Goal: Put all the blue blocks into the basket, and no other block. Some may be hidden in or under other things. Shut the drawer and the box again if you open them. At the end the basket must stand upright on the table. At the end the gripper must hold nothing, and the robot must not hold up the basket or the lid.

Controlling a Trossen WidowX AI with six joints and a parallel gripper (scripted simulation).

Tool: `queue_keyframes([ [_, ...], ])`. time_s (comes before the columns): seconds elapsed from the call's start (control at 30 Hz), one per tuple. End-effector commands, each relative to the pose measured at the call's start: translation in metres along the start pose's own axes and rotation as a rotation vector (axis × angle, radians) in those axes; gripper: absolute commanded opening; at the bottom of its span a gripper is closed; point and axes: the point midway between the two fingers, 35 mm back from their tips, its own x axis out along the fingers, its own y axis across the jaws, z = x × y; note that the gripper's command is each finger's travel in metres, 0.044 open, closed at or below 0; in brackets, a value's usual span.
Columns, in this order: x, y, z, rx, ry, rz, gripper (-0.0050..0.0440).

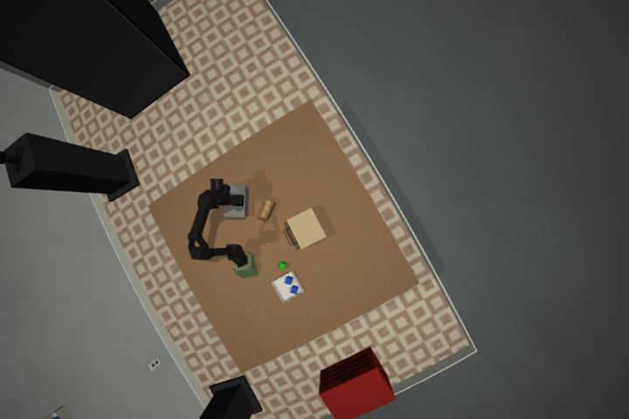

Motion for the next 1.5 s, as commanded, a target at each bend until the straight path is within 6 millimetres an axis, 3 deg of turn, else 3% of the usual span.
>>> queue_keyframes([
  [0.0, 0.004, -0.001, -0.001, 0.002, 0.001, -0.003, 0.0],
  [1.0, 0.019, 0.0, 0.001, 0.0, 0.001, -0.003, 0.0],
  [1.03, 0.019, 0.0, 0.001, 0.0, 0.001, -0.003, 0.044],
  [1.4, 0.019, 0.0, 0.001, 0.0, 0.001, -0.003, 0.044],
  [1.47, 0.006, 0.0, 0.001, 0.0, 0.001, -0.003, 0.044],
])
